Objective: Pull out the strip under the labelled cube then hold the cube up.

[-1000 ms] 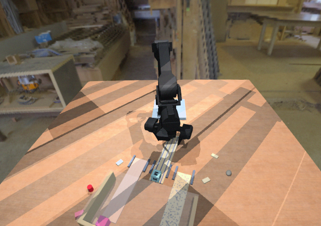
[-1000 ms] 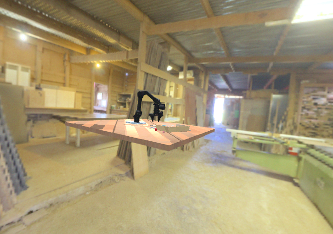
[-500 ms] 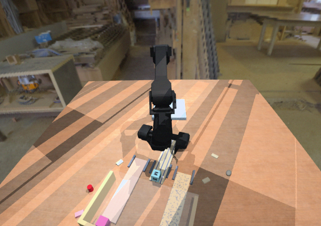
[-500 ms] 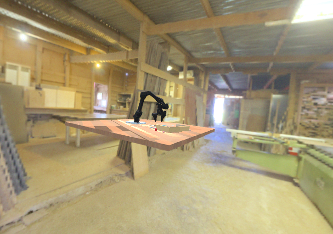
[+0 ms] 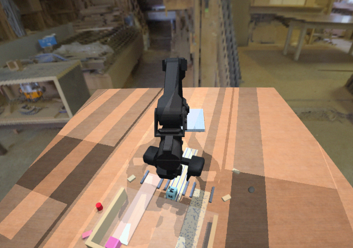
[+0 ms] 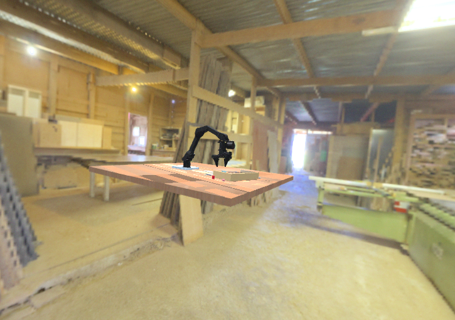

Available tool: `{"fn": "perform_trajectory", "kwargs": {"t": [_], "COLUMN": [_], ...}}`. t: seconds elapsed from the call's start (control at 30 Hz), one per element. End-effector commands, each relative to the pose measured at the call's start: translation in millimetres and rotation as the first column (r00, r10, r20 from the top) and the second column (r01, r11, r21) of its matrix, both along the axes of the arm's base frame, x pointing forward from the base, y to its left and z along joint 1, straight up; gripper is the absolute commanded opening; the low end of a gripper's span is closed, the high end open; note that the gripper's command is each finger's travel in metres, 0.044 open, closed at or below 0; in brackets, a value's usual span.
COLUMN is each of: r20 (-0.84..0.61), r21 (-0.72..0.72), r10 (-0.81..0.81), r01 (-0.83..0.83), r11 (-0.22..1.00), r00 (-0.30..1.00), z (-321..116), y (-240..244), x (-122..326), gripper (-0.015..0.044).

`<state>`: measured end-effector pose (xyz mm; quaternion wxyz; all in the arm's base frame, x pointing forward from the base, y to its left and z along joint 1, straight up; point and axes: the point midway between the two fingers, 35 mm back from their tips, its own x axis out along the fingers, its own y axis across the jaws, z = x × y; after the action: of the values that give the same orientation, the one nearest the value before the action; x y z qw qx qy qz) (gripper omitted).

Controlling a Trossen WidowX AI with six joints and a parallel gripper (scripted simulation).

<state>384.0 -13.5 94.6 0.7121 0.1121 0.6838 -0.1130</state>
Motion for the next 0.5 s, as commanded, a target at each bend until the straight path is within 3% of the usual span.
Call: {"fn": "perform_trajectory", "kwargs": {"t": [0.0,0.2,0.47], "r20": [-0.001,0.001,0.001], "r21": [0.004,0.004,0.004], "r10": [0.003,0.003,0.003], "r01": [-0.003,-0.003,-0.003], "r11": [1.0,1.0,1.0], "r00": [1.0,1.0,1.0], "z": [1,3,-7], "y": [-5,-11,-11], "x": [15,34,35], "gripper": [0.044,0.044,0.025]}}
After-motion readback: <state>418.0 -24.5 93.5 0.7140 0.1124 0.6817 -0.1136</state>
